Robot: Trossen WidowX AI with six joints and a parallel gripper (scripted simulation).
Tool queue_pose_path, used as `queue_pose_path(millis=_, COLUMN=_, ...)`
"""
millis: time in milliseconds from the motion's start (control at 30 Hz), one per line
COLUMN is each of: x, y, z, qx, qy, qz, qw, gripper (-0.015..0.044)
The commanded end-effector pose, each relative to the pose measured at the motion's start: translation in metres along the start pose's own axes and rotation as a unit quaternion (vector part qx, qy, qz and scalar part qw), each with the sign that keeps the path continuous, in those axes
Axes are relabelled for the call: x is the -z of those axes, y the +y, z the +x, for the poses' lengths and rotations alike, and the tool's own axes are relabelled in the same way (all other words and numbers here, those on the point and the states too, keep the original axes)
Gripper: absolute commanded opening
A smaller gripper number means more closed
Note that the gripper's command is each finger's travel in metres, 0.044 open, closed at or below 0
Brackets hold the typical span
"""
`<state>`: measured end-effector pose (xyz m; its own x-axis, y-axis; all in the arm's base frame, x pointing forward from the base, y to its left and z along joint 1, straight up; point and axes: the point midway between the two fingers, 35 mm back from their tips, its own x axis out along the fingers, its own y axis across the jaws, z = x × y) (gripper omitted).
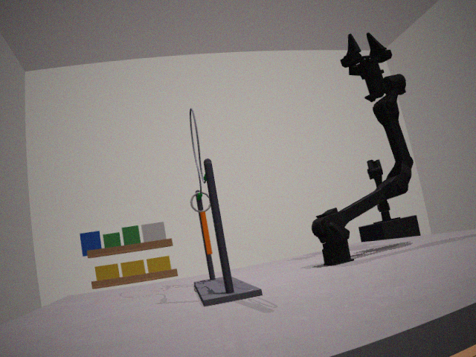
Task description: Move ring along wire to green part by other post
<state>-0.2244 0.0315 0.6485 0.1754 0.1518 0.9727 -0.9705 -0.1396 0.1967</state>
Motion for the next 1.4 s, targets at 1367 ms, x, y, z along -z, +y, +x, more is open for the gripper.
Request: queue_pose_path(millis=1367, x=-0.159, y=-0.509, z=-0.202, qx=0.51, qy=0.23, qz=-0.502, qw=0.66, gripper=0.016)
